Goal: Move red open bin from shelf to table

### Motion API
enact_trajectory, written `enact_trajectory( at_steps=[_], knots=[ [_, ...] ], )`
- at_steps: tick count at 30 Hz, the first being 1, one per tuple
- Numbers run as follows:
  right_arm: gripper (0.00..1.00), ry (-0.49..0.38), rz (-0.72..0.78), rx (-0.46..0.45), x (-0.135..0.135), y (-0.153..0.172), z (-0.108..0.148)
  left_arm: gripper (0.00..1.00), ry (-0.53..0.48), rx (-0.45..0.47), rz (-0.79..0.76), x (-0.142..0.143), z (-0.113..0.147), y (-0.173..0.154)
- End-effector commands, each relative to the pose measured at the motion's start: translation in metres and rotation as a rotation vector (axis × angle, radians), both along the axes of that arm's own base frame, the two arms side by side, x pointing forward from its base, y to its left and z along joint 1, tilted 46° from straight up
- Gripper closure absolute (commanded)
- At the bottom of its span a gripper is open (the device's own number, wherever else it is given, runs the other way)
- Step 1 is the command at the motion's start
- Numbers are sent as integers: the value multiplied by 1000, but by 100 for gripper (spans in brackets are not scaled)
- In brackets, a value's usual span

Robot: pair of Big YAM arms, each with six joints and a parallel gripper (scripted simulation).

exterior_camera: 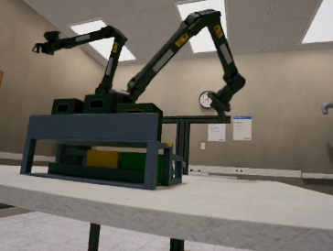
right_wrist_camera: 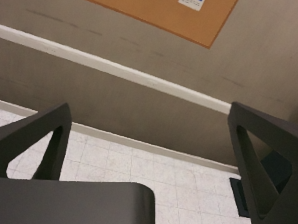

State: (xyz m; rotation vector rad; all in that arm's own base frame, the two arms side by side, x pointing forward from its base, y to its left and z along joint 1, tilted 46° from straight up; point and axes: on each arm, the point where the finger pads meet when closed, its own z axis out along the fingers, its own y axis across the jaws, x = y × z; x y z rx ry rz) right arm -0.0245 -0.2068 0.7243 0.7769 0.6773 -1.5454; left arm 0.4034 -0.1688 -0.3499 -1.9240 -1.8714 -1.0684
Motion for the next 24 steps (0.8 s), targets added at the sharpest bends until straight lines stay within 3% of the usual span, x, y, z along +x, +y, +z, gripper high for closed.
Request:
enact_trajectory(
  at_steps=[1,19,24],
  knots=[
    [0,19,-16,-54,1,28,27,100,-17,-15,5,0,11,-12],
    [0,19,-16,-54,1,28,27,100,-21,-17,17,-1,17,-14],
    [0,19,-16,-54,1,28,27,100,-26,-23,23,19,22,-15]
  ],
)
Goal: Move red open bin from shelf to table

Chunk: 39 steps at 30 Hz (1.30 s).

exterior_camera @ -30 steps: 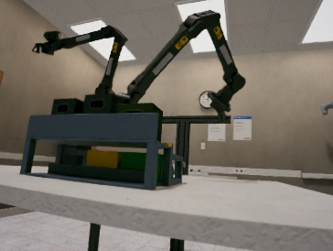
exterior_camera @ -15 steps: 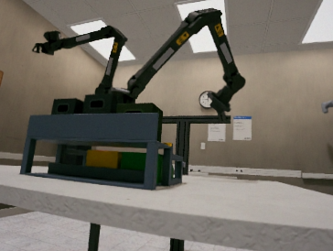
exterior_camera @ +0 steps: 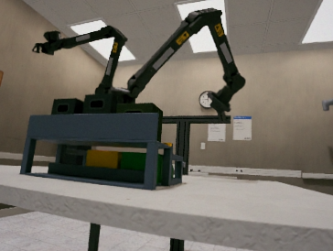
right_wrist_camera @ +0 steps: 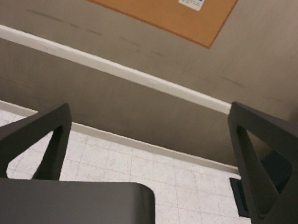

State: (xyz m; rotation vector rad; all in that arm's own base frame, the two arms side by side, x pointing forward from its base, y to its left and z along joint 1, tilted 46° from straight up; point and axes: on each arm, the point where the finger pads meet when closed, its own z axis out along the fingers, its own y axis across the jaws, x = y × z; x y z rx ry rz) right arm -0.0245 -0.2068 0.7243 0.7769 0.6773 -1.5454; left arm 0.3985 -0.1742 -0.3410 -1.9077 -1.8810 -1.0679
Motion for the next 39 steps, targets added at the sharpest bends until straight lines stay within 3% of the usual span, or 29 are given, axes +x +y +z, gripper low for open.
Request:
enact_trajectory(
  at_steps=[1,9,23,26,27,30,39],
  knots=[
    [0,19,-16,-54,1,28,27,100,-25,-24,10,26,14,-10],
    [0,19,-16,-54,1,28,27,100,-28,-22,9,49,22,-12],
    [0,19,-16,-54,1,28,27,100,-14,-10,10,120,40,-16],
    [0,19,-16,-54,1,28,27,100,-10,-7,10,123,39,-15],
    [0,19,-16,-54,1,28,27,100,-5,-6,-34,116,37,-38],
    [0,19,-16,-54,1,28,27,100,0,-1,10,135,38,-15],
    [0,19,-16,-54,1,28,27,100,-3,-4,-12,152,46,-31]
  ],
)
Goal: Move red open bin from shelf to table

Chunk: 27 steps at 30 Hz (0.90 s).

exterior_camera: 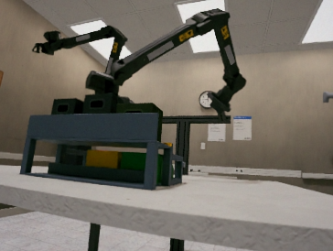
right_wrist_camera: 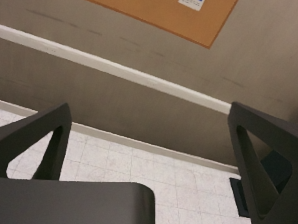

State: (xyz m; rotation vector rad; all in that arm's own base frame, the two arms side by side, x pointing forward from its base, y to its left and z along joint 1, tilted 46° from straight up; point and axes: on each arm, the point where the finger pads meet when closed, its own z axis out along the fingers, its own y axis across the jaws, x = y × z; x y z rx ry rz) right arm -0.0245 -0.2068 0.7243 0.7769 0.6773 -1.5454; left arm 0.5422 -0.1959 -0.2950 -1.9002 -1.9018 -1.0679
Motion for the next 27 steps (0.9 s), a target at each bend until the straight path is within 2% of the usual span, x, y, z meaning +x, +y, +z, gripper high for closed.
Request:
enact_trajectory(
  at_steps=[1,27],
  knots=[
    [0,19,-16,-54,1,28,27,100,7,7,-18,9,-1,-7],
    [0,19,-16,-54,1,28,27,100,0,7,-8,16,1,-1]
  ],
)
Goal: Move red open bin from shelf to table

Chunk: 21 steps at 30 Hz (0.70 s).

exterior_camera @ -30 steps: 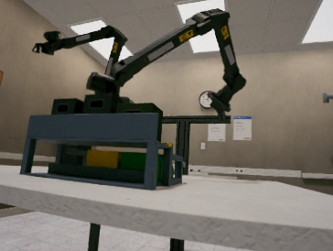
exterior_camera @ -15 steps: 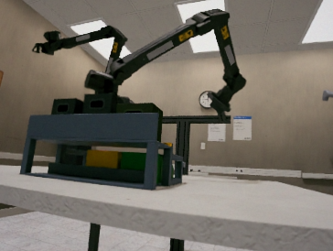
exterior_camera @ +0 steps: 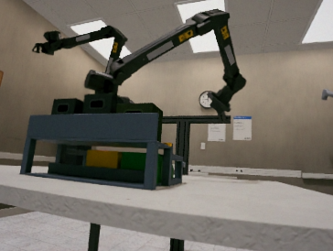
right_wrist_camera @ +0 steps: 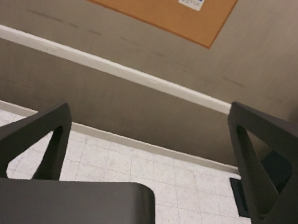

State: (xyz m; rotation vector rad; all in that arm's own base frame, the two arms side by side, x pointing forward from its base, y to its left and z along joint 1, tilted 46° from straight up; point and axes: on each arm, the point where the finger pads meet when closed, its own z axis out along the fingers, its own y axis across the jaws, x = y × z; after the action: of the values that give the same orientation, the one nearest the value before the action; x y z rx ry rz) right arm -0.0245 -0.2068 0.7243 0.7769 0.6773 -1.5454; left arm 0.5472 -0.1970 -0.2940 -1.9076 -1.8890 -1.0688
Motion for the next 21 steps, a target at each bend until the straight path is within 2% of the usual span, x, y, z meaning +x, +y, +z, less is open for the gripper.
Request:
enact_trajectory(
  at_steps=[1,21],
  knots=[
    [0,19,-16,-54,1,28,27,100,-4,2,0,11,-1,1],
    [0,19,-16,-54,1,28,27,100,-5,3,3,12,-1,2]
  ],
)
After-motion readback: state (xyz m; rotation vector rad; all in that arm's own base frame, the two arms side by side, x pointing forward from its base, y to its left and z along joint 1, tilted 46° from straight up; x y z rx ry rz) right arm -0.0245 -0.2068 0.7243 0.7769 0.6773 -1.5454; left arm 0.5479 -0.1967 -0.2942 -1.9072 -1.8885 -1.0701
